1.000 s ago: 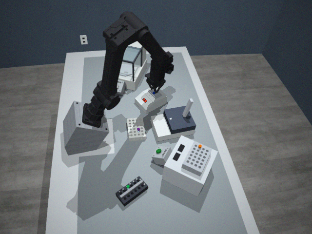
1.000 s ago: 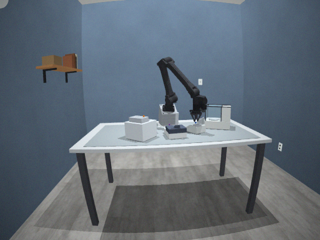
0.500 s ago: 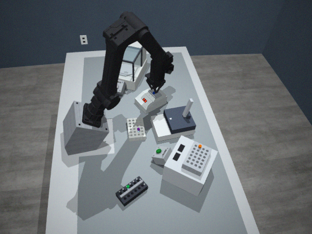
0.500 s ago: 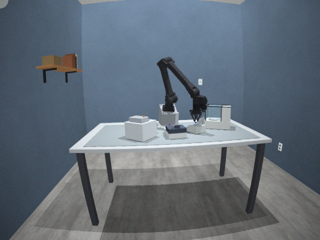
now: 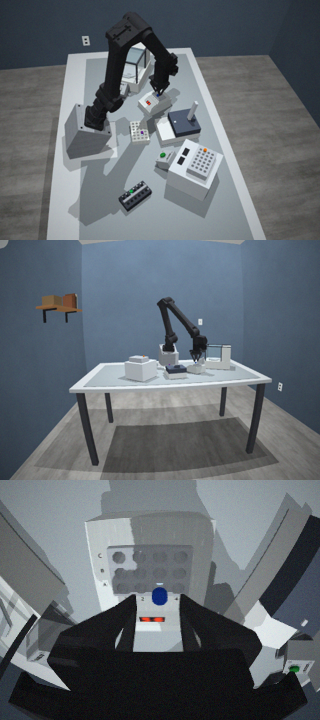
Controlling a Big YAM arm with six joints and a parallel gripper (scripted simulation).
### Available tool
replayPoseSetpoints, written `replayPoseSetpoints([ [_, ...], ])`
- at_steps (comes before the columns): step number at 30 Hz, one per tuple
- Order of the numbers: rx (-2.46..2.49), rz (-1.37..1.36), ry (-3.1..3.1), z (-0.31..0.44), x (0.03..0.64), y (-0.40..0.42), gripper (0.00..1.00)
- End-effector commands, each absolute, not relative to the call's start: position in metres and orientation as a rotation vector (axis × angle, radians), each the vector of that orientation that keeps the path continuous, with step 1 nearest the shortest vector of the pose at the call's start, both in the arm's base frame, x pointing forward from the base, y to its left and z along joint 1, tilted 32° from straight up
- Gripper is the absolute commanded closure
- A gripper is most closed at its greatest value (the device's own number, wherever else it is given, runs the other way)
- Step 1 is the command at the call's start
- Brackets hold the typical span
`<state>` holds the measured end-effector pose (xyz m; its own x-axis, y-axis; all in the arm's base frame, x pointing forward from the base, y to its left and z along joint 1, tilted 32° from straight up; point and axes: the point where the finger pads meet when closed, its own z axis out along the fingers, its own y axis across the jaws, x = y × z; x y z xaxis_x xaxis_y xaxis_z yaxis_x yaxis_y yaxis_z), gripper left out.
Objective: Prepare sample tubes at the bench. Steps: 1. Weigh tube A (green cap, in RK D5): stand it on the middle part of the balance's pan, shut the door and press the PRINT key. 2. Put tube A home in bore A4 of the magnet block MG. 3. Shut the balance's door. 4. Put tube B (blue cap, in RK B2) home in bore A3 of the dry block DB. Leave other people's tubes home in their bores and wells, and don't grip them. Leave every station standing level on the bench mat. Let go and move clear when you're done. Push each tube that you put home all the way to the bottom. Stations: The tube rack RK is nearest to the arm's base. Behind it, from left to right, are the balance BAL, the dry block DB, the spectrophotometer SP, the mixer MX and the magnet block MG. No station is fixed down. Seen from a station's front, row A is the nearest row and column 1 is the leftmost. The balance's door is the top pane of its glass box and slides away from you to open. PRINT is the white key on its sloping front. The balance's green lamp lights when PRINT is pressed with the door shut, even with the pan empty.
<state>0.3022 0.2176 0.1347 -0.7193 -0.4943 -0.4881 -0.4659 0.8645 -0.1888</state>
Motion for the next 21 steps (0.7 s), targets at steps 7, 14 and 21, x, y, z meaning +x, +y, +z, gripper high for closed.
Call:
replayPoseSetpoints([
  [7, -0.673, -0.032, 2.453, 0.173, 0.303, 0.229, 0.64],
  [14, -0.672, -0.030, 2.452, 0.182, 0.298, 0.228, 0.64],
  [21, -0.672, -0.029, 2.452, 0.193, 0.292, 0.227, 0.64],
])
